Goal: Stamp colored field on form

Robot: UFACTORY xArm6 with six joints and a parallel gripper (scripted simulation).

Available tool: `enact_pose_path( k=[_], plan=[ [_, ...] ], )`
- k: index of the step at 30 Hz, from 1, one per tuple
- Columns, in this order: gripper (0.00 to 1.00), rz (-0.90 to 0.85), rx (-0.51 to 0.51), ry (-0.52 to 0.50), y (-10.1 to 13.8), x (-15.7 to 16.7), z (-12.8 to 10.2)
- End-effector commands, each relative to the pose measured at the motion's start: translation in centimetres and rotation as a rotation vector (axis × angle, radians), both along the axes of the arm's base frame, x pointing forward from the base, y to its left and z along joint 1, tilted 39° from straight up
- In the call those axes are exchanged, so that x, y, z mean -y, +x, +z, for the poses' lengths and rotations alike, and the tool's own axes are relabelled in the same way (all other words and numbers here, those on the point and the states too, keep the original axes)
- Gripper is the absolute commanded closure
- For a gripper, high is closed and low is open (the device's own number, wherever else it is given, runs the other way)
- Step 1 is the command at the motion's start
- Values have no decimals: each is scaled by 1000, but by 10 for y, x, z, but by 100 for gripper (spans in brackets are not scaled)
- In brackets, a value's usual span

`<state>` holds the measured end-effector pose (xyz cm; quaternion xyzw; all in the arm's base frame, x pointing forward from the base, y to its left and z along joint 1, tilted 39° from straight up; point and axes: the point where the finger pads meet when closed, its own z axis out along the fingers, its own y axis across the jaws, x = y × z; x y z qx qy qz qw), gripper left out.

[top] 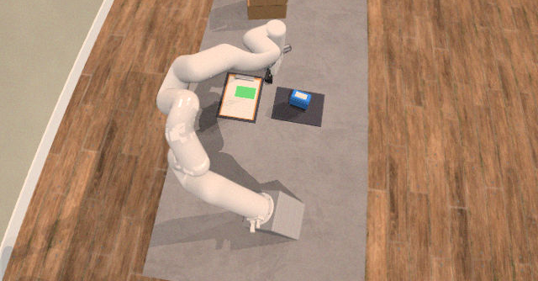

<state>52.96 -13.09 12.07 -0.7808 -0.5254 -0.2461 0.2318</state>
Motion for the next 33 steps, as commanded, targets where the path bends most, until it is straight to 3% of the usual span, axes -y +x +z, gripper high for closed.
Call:
enact_pose_path(
  k=[1,6,12,33],
  plan=[
    [9,-2,10,-3,-18,35,-39],
    [9,-2,10,-3,-41,69,-82],
    [9,-2,10,-3,-50,82,-98],
    [9,-2,10,-3,-51,81,-107]
  ],
)
